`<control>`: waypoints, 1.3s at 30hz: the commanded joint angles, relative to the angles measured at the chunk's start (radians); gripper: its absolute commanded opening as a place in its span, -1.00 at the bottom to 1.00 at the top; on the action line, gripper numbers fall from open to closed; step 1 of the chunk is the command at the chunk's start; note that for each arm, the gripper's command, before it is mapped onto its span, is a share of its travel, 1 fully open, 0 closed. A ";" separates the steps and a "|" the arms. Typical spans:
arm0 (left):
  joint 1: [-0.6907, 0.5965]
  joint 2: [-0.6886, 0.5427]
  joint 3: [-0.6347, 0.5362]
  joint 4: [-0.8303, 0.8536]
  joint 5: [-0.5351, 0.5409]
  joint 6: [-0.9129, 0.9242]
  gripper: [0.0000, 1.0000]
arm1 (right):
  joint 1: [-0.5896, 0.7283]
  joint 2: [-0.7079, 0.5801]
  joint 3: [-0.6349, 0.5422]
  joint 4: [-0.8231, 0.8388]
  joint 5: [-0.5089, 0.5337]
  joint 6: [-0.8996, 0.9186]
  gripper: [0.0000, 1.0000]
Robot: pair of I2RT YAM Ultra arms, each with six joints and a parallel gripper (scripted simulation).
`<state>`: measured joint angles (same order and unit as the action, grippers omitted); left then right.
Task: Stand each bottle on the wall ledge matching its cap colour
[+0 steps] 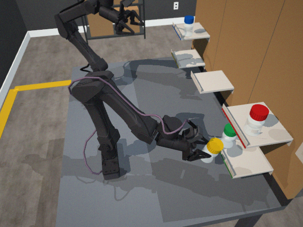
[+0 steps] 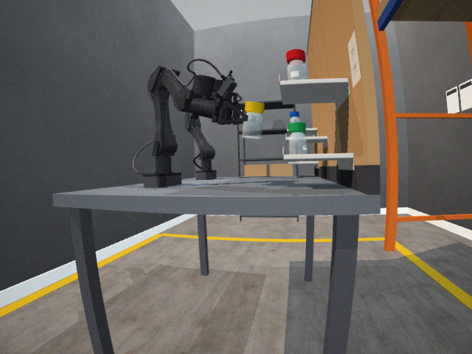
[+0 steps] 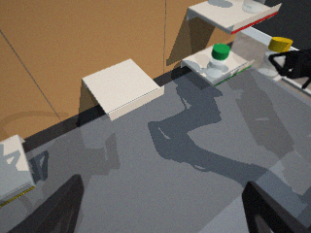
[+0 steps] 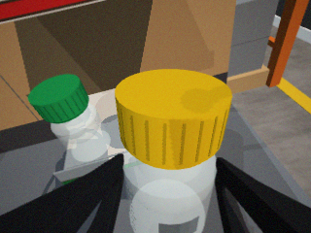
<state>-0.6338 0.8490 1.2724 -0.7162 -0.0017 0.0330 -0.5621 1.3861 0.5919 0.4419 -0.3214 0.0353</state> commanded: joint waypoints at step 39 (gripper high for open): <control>0.008 -0.022 0.001 -0.009 0.010 0.000 1.00 | 1.348 0.320 0.647 -0.260 1.268 0.261 -0.02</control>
<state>-0.6331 0.8490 1.2716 -0.7197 0.0006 0.0330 0.7624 1.7077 1.1904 0.1295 0.8486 0.2756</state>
